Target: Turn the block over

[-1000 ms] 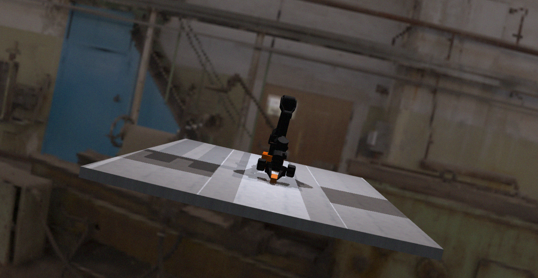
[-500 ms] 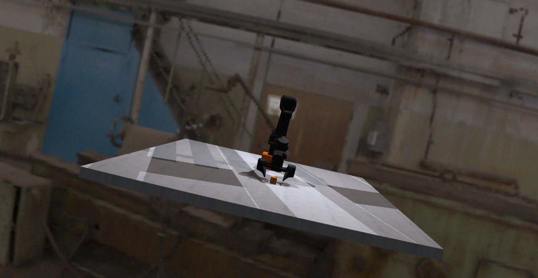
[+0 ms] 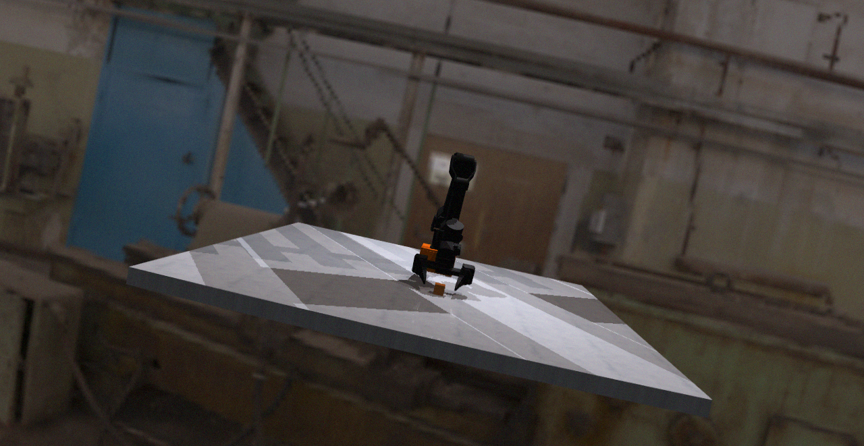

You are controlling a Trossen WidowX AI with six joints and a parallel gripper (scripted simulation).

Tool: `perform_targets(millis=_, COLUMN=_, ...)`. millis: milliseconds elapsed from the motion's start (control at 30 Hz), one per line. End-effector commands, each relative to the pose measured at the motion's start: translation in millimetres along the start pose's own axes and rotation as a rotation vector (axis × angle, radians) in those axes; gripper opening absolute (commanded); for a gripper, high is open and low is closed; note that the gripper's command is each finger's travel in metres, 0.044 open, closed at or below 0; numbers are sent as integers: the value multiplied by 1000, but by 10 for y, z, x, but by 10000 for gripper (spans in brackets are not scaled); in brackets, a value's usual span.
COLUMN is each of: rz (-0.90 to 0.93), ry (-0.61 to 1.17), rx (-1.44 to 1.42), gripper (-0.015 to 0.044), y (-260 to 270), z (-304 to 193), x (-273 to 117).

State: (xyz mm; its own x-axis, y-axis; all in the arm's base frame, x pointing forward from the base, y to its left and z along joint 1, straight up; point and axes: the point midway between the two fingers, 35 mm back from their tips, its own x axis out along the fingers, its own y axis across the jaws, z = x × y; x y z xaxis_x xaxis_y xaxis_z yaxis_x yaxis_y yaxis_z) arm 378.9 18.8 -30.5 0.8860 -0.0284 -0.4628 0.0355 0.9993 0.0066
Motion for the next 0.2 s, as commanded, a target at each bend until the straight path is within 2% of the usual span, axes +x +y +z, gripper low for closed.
perform_targets(millis=0, rz=-3, ry=-1, rx=-5, gripper=440, y=-5, z=-2, x=-1)
perform_targets(millis=167, rz=-3, ry=-1, rx=-5, gripper=440, y=-5, z=-2, x=-1)
